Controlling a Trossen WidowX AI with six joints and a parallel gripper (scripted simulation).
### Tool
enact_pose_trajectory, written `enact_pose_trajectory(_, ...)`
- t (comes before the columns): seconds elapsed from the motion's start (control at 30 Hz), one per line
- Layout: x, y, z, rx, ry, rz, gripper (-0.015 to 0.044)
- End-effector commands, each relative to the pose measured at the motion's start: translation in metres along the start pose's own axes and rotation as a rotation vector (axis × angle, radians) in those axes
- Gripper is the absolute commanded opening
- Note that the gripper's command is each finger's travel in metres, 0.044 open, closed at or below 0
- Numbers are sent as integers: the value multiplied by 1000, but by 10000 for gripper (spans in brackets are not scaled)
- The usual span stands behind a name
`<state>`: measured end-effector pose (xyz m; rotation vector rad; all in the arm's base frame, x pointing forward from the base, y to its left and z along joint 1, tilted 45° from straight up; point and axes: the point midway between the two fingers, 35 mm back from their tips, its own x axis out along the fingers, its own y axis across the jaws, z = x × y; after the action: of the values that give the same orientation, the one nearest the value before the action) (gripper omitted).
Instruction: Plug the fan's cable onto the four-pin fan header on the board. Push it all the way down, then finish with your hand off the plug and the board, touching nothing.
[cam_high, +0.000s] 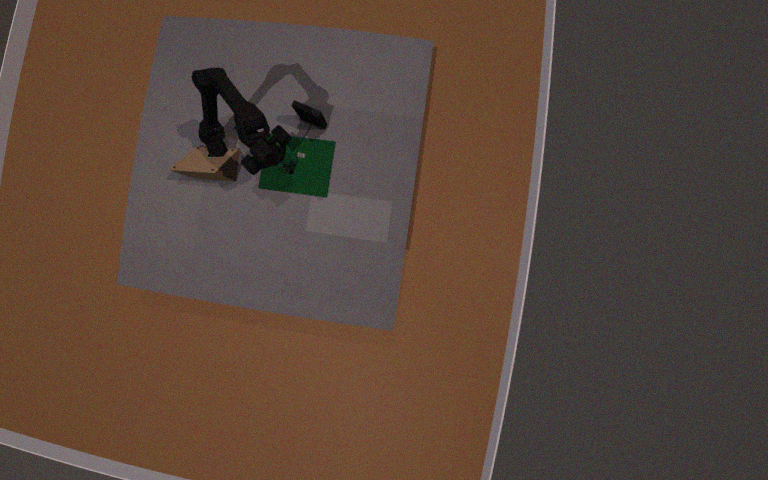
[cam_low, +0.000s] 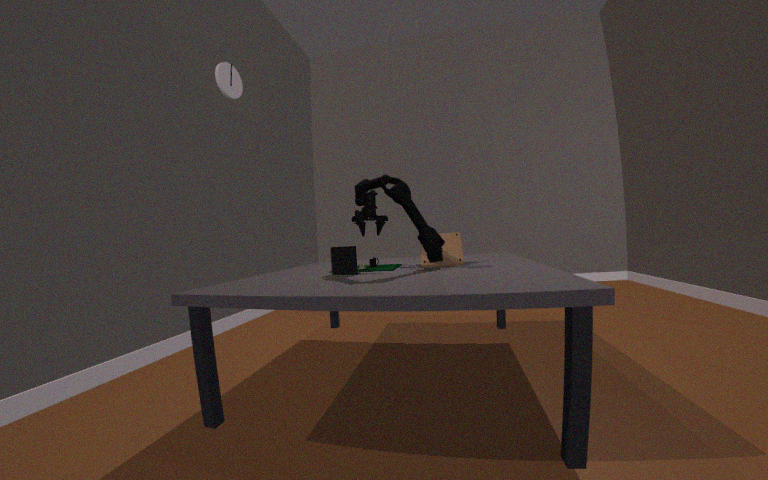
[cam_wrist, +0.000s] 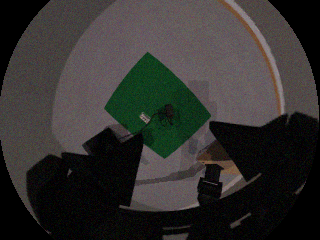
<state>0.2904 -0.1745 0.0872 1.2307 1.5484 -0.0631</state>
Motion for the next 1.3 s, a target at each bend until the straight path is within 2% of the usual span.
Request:
enact_pose_trajectory(0.0,-5,-5,12,19,8,2,440)
enact_pose_trajectory(0.13,8,-4,13,18,13,3,440)
enact_pose_trajectory(0.4,93,-3,8,16,52,11,440)
enact_pose_trajectory(1.27,127,-2,7,16,53,12,440)
